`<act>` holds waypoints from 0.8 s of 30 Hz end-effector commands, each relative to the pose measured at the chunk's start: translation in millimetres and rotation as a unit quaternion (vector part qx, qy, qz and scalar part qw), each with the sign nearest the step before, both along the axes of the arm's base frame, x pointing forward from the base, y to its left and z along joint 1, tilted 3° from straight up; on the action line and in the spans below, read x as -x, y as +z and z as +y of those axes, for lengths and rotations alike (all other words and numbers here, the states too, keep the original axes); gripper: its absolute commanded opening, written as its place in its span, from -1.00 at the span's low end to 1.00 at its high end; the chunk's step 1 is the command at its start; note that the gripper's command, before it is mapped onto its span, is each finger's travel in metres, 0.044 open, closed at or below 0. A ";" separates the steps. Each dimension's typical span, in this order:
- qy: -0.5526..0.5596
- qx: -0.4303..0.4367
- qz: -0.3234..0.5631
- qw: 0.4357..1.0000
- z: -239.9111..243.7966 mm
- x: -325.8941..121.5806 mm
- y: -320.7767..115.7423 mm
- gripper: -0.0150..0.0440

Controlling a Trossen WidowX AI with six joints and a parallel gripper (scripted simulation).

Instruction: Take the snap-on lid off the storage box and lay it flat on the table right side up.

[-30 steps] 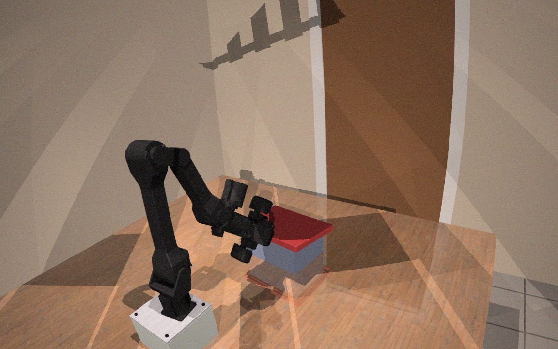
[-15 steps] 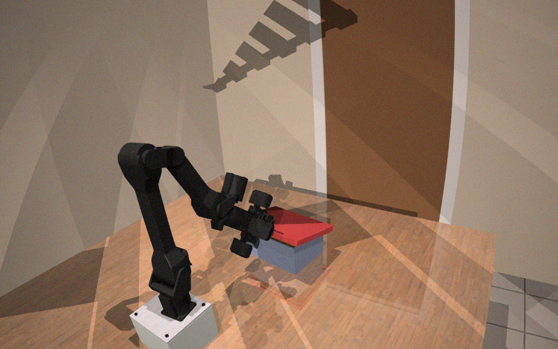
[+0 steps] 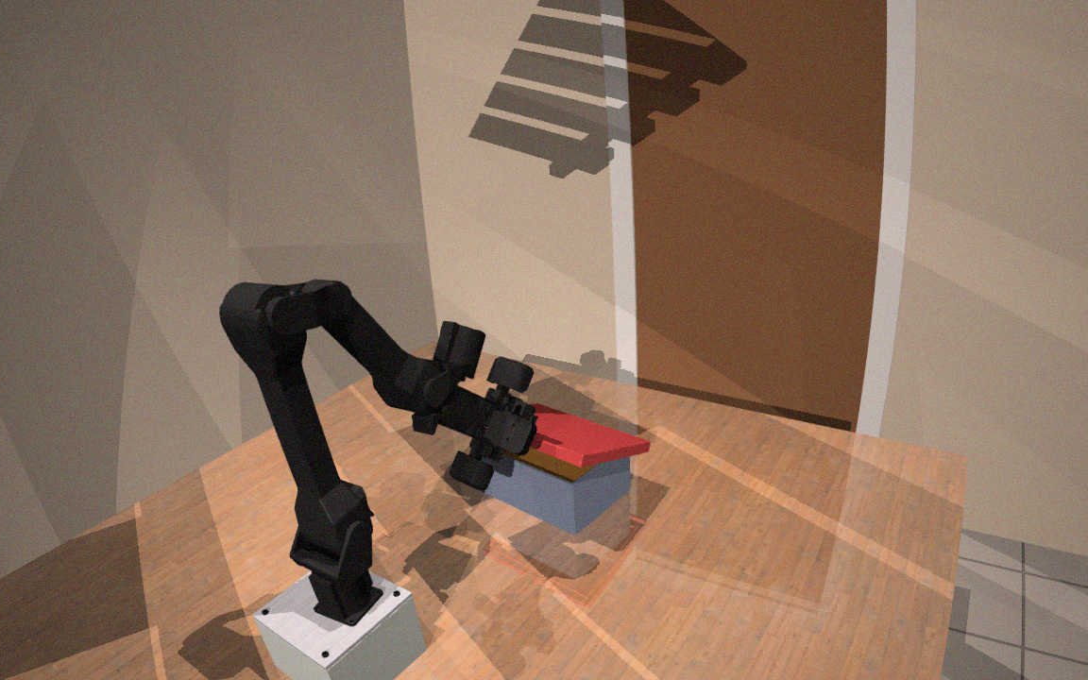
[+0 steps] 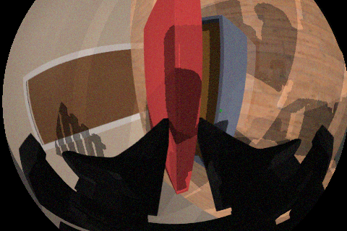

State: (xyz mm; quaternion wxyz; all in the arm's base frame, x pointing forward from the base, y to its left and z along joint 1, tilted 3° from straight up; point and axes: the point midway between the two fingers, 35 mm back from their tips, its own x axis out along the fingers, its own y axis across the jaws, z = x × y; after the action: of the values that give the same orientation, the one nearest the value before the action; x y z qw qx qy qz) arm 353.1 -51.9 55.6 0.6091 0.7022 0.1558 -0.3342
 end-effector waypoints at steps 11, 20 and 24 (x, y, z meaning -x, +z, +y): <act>0.002 0.000 -0.004 1.000 -3.0 -10.1 21.9 -0.49; 0.002 0.000 -0.004 1.000 -5.9 -18.5 33.8 -0.49; 0.002 0.000 -0.005 1.000 -7.4 -23.2 39.0 -0.49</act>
State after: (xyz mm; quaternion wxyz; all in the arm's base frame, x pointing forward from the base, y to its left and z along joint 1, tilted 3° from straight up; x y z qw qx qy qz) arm 370.9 -57.9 88.3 0.6101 0.7023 0.1550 -0.3324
